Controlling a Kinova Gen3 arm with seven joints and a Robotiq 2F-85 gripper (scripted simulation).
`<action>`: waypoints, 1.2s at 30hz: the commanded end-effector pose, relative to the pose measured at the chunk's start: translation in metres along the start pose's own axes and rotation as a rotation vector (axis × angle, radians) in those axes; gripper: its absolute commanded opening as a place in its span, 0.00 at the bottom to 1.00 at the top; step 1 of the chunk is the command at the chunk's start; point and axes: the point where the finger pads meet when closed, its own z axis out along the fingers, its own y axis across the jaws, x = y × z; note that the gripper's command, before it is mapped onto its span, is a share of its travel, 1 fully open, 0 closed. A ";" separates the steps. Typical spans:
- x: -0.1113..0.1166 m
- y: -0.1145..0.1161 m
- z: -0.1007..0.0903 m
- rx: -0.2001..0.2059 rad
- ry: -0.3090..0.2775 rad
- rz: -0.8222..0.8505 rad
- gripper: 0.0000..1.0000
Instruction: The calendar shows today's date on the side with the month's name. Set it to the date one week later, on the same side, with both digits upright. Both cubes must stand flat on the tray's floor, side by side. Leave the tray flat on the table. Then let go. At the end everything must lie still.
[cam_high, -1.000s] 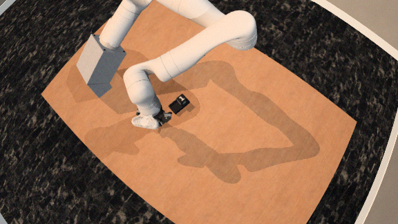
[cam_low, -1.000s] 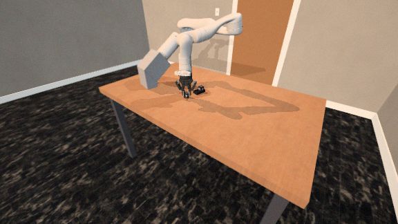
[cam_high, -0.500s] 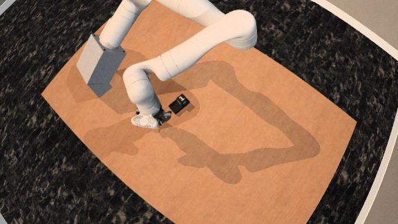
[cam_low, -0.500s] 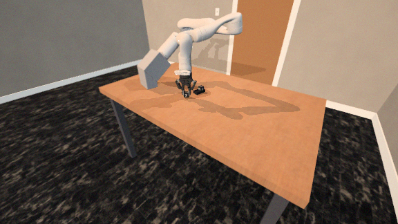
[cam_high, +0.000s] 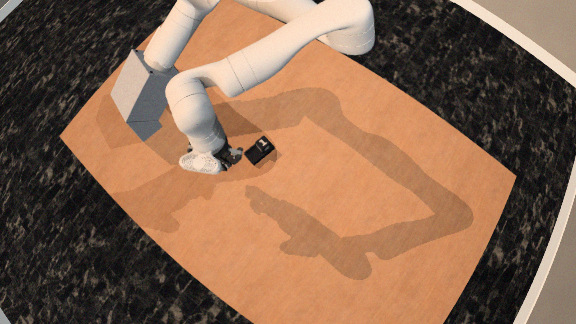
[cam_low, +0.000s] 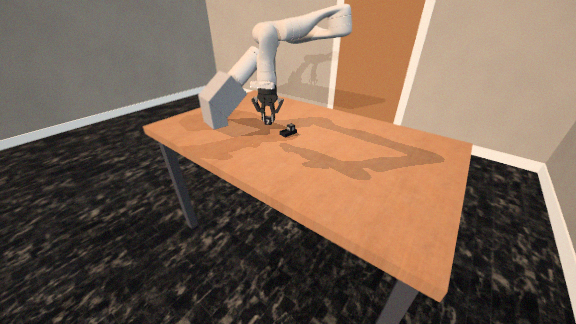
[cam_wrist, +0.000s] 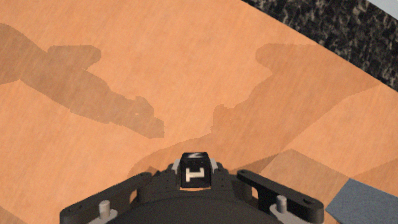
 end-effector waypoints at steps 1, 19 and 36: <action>0.005 -0.005 -0.017 0.013 0.018 -0.004 0.26; 0.005 -0.005 -0.020 0.014 0.018 0.021 0.26; 0.005 -0.004 -0.020 0.018 0.015 0.456 0.26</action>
